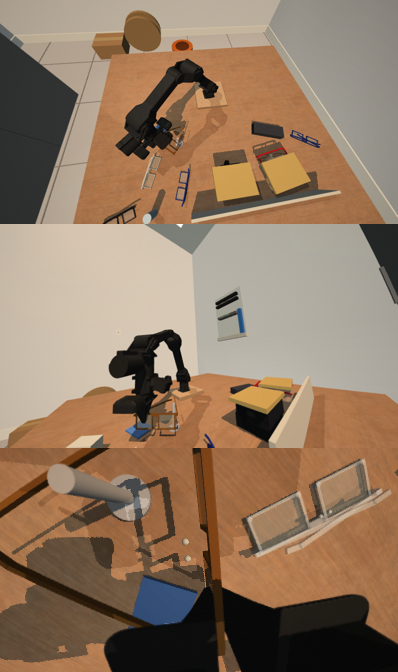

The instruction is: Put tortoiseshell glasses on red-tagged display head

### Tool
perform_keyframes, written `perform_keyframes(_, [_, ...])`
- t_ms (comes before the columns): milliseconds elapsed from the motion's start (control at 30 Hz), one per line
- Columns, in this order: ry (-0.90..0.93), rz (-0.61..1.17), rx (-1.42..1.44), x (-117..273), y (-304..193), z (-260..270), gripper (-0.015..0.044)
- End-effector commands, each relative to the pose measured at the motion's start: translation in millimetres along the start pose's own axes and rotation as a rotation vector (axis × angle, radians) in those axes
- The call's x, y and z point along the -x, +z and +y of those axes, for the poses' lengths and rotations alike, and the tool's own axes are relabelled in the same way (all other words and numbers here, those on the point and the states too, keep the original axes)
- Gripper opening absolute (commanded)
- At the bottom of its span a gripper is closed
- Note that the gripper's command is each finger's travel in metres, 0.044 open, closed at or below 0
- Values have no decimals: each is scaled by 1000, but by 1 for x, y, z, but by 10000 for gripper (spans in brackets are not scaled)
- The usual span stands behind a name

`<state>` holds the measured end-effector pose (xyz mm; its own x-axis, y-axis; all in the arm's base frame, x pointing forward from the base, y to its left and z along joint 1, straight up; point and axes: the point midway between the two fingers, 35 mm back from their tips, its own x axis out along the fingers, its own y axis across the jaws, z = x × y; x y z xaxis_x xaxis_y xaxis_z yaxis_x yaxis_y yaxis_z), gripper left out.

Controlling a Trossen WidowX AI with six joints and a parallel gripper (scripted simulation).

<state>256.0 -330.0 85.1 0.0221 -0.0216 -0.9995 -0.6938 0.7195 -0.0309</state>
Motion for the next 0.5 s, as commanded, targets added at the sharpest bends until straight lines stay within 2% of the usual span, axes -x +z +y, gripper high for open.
perform_keyframes(0, [-12, -2, 1, 3, -4, -4, 0])
perform_keyframes(467, [-13, -1, 1, 3, -15, -7, 0])
